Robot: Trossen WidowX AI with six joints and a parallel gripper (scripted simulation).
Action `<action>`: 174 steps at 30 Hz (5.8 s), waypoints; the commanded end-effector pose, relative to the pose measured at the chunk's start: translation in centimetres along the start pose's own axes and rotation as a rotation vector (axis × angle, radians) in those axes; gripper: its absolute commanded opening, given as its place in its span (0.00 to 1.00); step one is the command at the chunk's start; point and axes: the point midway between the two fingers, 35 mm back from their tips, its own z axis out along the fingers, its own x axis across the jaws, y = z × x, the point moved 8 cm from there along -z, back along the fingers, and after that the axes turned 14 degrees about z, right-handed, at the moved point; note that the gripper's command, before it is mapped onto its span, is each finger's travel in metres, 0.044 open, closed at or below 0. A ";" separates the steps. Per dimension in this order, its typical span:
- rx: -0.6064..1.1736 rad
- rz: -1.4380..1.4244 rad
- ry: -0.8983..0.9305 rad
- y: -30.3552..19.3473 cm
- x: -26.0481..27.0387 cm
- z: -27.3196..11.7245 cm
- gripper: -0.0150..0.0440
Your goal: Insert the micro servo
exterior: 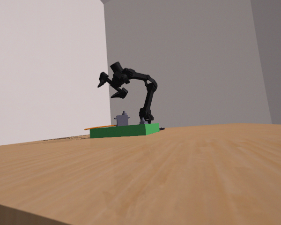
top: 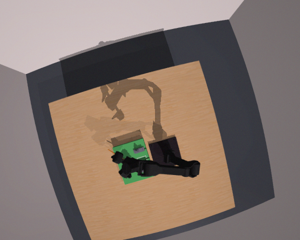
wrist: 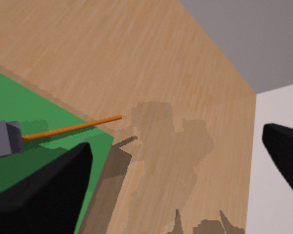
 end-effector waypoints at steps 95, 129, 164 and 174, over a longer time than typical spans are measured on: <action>0.029 -1.397 0.992 1.0 7.9 10.2 0.47; 0.029 -1.397 0.993 1.8 6.7 7.2 0.25; 0.414 -0.587 0.823 2.8 8.1 6.7 0.25; 0.543 -0.266 0.730 2.8 8.1 6.7 0.25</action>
